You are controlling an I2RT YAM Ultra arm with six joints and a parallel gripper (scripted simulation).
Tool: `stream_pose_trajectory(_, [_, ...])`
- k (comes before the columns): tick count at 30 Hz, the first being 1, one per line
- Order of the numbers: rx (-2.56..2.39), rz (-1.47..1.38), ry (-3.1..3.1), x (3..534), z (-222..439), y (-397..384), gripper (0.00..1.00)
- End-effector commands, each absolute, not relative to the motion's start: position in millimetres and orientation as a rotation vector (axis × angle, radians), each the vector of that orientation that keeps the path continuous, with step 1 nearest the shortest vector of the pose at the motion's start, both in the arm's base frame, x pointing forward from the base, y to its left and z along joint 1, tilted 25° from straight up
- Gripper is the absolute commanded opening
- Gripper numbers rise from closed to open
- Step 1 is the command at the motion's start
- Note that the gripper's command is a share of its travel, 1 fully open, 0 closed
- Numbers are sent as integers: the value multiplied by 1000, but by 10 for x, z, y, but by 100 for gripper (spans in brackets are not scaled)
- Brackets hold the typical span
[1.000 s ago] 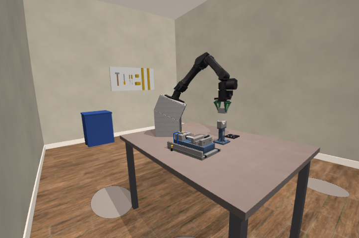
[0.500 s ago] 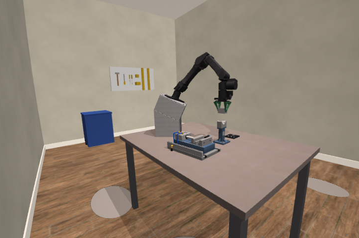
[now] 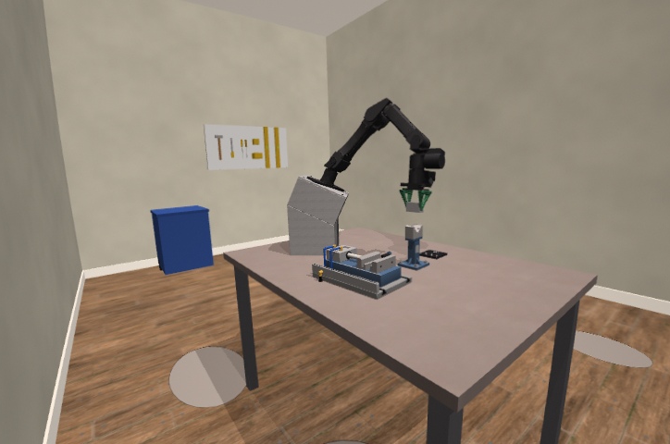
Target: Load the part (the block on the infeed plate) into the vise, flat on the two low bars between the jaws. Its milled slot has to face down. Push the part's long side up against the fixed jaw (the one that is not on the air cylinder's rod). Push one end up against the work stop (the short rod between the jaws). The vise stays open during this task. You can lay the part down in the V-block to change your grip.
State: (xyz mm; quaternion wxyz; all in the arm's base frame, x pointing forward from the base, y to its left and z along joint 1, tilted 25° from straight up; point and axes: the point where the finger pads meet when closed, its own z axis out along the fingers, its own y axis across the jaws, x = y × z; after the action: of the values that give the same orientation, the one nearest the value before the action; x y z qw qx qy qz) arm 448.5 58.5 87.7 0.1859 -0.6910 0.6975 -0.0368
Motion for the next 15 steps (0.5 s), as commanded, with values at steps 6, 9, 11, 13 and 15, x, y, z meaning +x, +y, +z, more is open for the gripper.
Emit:
stream_pose_trajectory(6, [-1941,-195,2000,4544,1026,560,0])
stream_pose_trajectory(9, [-1956,-212,2026,4541,969,561,0])
stream_pose_trajectory(11, [-1964,-229,2041,4540,951,561,0])
stream_pose_trajectory(13, [-1966,-255,2050,4541,974,562,0])
stream_pose_trajectory(15, [-1968,-281,2060,4542,998,563,0])
